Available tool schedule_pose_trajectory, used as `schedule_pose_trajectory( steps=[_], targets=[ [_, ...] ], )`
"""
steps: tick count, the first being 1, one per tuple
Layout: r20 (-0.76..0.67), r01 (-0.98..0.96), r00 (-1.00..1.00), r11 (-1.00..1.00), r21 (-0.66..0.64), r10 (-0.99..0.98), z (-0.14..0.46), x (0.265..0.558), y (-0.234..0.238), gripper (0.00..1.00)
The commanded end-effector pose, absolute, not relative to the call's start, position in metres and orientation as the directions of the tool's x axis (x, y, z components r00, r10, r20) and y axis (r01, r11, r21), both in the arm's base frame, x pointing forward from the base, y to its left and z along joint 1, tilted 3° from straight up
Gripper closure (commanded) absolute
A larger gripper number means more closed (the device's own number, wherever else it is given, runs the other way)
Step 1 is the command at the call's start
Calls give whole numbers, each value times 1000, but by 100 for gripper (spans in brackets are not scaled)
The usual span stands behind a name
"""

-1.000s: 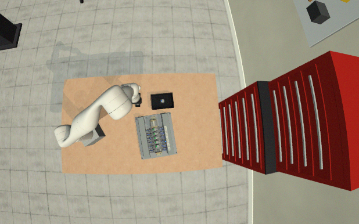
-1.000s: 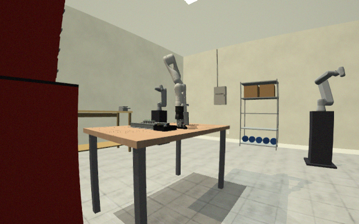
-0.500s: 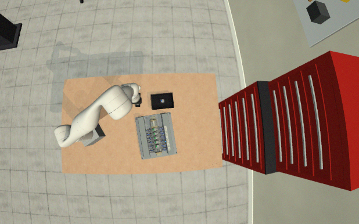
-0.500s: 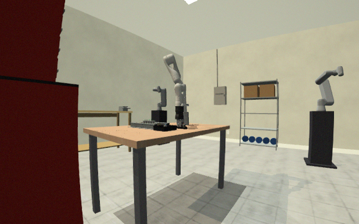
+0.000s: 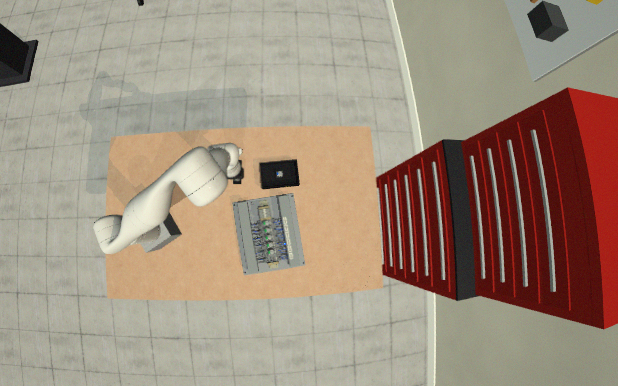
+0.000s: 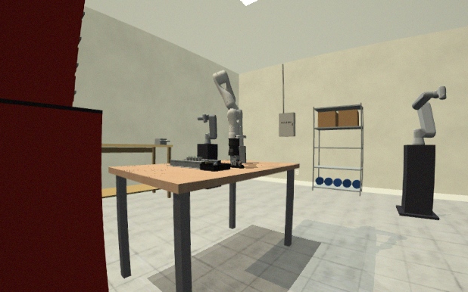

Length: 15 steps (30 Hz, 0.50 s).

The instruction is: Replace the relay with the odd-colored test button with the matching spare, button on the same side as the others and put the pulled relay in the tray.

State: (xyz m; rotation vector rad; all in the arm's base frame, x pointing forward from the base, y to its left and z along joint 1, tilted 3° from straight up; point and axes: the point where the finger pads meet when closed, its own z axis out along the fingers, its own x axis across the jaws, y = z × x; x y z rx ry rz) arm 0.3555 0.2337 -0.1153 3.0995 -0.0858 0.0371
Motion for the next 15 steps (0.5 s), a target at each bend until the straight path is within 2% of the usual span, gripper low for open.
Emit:
schedule_pose_trajectory(
  steps=[1, 15],
  targets=[
    [27, -56, 998, -998, 39, -55, -115, 356, 234, 100],
    [26, -56, 998, -998, 39, -55, -113, 356, 234, 100]
  ],
)
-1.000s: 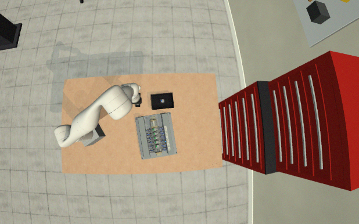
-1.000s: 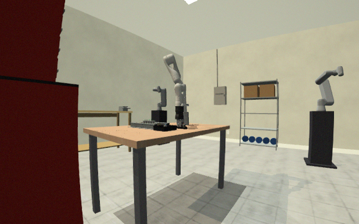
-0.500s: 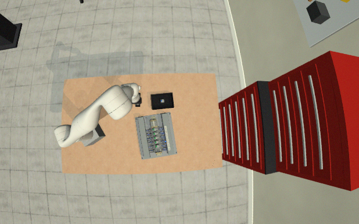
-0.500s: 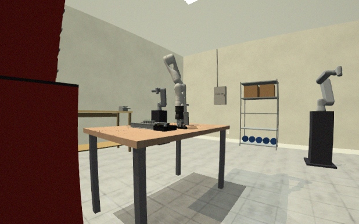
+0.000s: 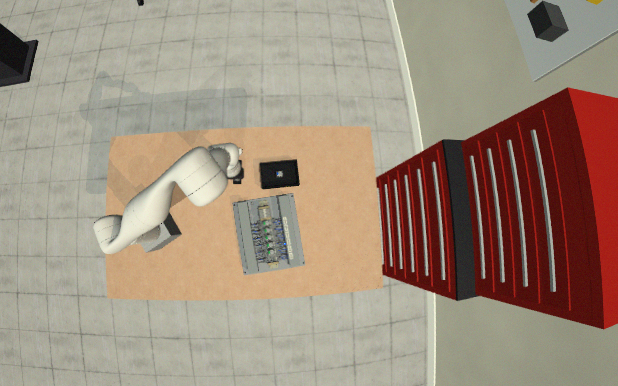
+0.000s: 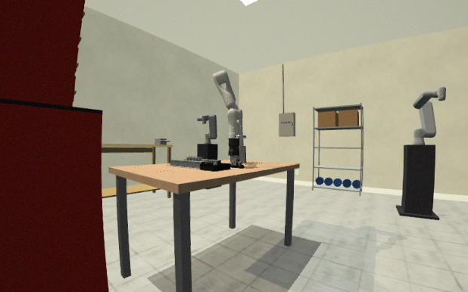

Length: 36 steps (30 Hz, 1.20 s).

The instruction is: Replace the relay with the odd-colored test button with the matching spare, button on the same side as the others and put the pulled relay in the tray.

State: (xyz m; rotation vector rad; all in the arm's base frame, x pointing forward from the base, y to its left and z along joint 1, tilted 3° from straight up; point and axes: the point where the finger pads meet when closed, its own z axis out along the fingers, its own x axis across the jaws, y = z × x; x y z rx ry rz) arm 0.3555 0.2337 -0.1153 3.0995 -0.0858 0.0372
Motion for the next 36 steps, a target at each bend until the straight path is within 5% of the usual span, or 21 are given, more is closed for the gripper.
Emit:
schedule_pose_trajectory(
  steps=[1, 36],
  targets=[
    [26, -56, 998, -998, 39, -55, -112, 356, 234, 100],
    [27, -65, 998, -997, 34, -64, -77, 356, 240, 100]
  ],
)
